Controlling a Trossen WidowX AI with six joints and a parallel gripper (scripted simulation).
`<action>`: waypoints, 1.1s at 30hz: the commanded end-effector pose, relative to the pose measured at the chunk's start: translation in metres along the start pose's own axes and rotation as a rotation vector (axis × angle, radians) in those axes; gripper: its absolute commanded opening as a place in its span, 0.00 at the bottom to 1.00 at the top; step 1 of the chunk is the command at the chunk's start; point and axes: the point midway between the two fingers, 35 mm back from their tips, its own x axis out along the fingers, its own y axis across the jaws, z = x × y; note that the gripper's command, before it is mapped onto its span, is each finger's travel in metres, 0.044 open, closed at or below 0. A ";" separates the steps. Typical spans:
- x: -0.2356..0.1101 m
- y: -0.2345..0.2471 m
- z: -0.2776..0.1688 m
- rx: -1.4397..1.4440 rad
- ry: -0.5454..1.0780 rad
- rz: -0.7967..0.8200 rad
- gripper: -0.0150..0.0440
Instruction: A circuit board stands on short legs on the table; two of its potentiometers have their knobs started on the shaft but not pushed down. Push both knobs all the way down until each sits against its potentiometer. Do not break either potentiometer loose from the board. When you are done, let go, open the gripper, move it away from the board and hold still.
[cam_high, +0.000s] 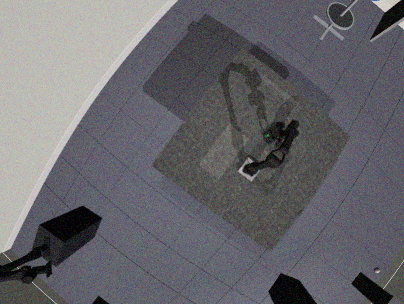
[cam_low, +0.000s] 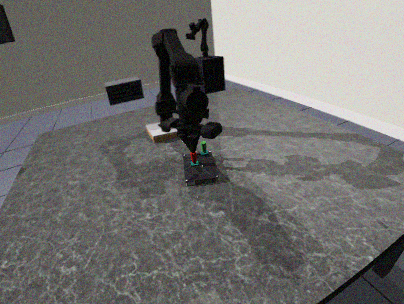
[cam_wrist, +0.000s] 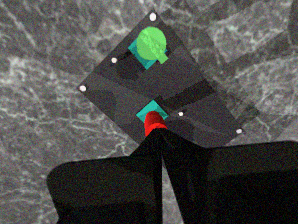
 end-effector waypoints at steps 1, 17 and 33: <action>0.012 0.000 -0.001 0.004 -0.005 0.012 0.25; 0.010 0.000 -0.001 0.004 -0.005 0.012 0.25; -0.015 -0.001 -0.001 0.004 -0.005 0.012 0.25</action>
